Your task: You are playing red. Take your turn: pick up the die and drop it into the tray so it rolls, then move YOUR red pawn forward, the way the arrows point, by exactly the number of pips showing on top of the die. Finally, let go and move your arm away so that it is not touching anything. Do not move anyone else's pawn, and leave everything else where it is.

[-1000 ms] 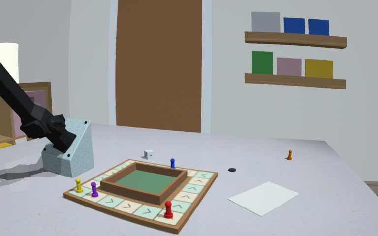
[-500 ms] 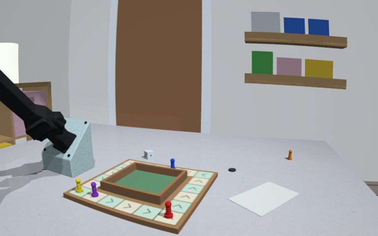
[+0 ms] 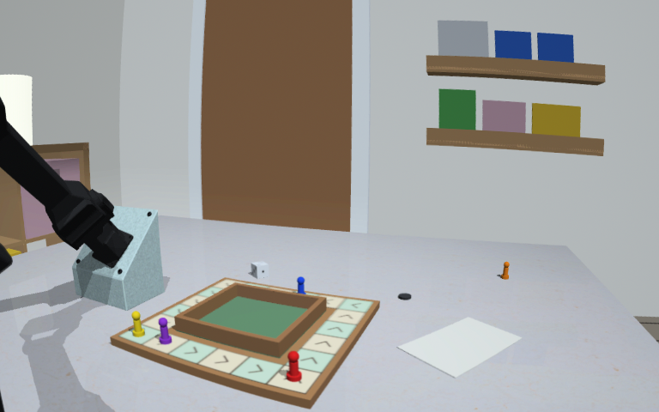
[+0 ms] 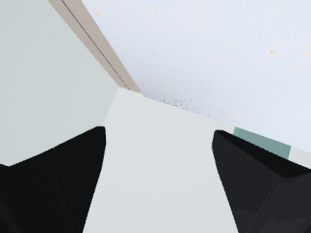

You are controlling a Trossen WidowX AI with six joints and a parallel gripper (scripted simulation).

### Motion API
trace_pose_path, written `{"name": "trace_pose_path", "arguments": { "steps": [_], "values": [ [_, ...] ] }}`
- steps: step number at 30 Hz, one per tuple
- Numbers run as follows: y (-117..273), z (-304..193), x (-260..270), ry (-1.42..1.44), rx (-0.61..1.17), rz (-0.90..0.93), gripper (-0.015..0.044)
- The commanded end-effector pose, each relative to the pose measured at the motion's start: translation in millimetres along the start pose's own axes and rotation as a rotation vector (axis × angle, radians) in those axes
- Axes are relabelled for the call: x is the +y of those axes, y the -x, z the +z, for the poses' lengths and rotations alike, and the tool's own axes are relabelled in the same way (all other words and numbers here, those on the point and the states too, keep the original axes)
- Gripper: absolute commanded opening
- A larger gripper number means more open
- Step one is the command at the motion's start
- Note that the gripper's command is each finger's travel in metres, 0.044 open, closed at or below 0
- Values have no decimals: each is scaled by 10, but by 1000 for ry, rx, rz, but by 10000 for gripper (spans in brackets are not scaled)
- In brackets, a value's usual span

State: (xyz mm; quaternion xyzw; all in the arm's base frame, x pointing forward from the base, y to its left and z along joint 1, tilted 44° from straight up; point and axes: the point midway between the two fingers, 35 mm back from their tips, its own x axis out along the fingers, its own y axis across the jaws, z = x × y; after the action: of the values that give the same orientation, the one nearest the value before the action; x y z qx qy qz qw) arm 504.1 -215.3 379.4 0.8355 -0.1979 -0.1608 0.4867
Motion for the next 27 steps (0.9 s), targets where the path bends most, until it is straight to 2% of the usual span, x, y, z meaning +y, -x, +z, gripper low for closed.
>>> {"name": "trace_pose_path", "arguments": {
  "steps": [1, 8, 13, 19, 27],
  "values": [
    [-57, -197, -725, 60, 6, -162, 275],
    [71, -533, -1806, 170, 32, -395, 275],
    [360, -802, -2540, 294, 79, -557, 275],
    [827, -990, -3391, 454, 124, -745, 275],
    [1613, -997, -4405, 698, 163, -976, 275]
  ]
}}
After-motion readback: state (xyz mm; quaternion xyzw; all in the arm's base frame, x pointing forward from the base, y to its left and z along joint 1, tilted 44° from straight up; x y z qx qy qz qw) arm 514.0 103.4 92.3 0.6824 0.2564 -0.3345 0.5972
